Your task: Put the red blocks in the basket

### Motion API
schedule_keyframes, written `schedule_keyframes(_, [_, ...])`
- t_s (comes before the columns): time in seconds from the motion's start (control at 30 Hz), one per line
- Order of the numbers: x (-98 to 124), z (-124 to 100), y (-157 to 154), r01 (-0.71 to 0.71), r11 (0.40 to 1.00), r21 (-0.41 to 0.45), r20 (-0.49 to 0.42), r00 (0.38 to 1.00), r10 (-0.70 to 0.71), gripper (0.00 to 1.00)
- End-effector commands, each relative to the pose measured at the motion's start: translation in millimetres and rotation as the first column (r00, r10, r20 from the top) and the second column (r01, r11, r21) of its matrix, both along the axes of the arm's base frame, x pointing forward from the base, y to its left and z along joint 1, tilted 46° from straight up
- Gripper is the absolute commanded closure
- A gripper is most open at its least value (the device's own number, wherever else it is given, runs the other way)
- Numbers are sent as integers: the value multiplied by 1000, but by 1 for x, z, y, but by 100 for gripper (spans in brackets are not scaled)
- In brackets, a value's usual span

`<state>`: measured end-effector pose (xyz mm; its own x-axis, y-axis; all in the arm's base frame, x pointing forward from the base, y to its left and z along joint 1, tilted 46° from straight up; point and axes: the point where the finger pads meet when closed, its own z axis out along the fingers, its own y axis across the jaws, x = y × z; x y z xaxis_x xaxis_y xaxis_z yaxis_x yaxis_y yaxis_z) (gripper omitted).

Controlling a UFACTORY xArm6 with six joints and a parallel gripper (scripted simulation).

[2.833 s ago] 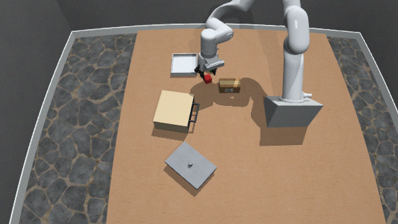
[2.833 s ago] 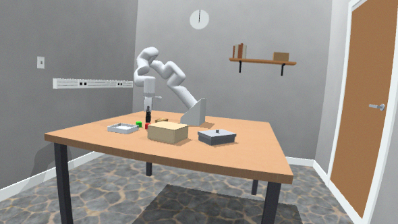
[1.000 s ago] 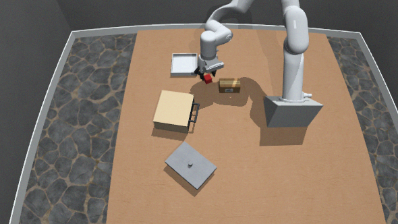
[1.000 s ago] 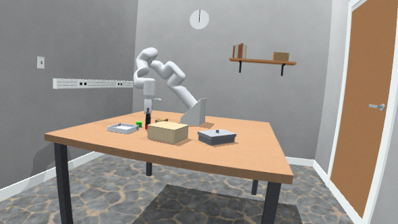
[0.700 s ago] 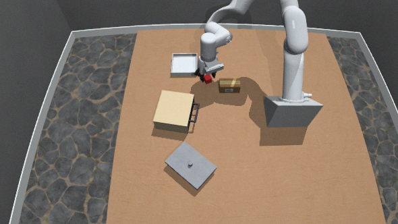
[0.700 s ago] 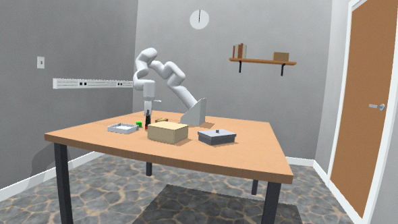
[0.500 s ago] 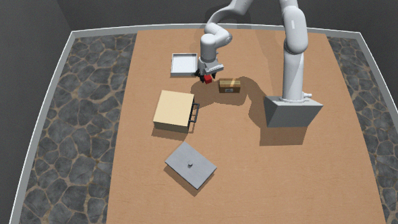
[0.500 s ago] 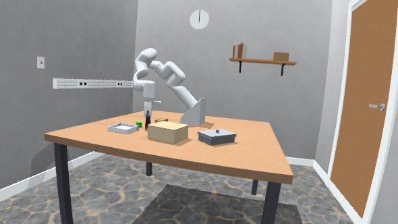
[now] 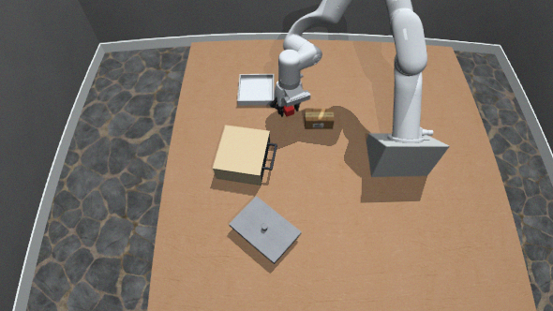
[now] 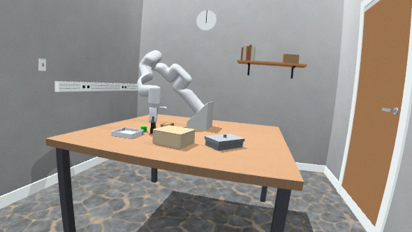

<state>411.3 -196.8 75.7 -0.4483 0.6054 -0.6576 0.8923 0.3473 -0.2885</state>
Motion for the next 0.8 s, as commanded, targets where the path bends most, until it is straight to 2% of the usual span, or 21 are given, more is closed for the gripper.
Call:
schedule_keyframes(0.0, [1,0,-1,-1,1000,0,2,1000,1,34])
schedule_keyframes(0.6, [1,-1,-1,-1,1000,0,2,1000,1,34])
schedule_keyframes(0.63, [1,-1,-1,-1,1000,0,2,1000,1,100])
schedule_keyframes(0.77, [1,-1,-1,-1,1000,0,2,1000,1,100])
